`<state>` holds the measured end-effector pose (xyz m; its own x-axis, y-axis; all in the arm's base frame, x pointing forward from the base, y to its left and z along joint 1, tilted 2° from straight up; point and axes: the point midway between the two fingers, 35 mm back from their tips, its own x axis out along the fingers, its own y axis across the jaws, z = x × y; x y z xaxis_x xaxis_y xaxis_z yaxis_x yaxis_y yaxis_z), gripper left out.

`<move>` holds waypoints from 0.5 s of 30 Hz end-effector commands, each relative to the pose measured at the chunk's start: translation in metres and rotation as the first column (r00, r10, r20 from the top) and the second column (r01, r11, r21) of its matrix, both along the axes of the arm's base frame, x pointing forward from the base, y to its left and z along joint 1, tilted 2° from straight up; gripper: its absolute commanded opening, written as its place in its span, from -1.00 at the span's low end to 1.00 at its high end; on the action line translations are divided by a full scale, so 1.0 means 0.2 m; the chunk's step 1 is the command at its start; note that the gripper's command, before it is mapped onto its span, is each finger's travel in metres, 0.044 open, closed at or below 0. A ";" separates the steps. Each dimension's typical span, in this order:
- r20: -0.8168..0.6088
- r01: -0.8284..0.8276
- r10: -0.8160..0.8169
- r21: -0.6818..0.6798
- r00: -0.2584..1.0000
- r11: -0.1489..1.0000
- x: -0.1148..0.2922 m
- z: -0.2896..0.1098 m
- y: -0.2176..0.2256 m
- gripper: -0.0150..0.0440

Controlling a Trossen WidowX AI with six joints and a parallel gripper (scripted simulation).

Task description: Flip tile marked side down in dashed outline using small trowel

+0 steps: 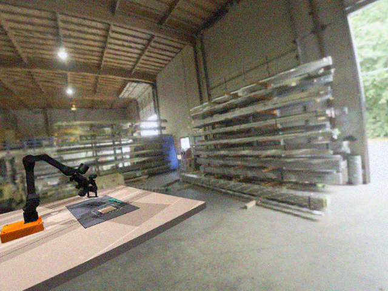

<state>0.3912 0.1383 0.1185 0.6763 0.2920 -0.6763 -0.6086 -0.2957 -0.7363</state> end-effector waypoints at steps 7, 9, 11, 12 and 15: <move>-0.024 -0.339 0.339 -0.032 0.941 0.940 -0.02 -0.02 0.25 -0.49; -0.029 -0.401 0.400 -0.034 0.916 0.916 -0.03 -0.03 0.30 -0.49; -0.032 -0.460 0.459 -0.033 0.888 0.887 -0.04 -0.04 0.34 -0.49; -0.033 -0.489 0.488 -0.032 0.872 0.872 -0.05 -0.04 0.37 -0.49; -0.034 -0.571 0.570 -0.029 0.821 0.821 -0.07 -0.05 0.43 -0.49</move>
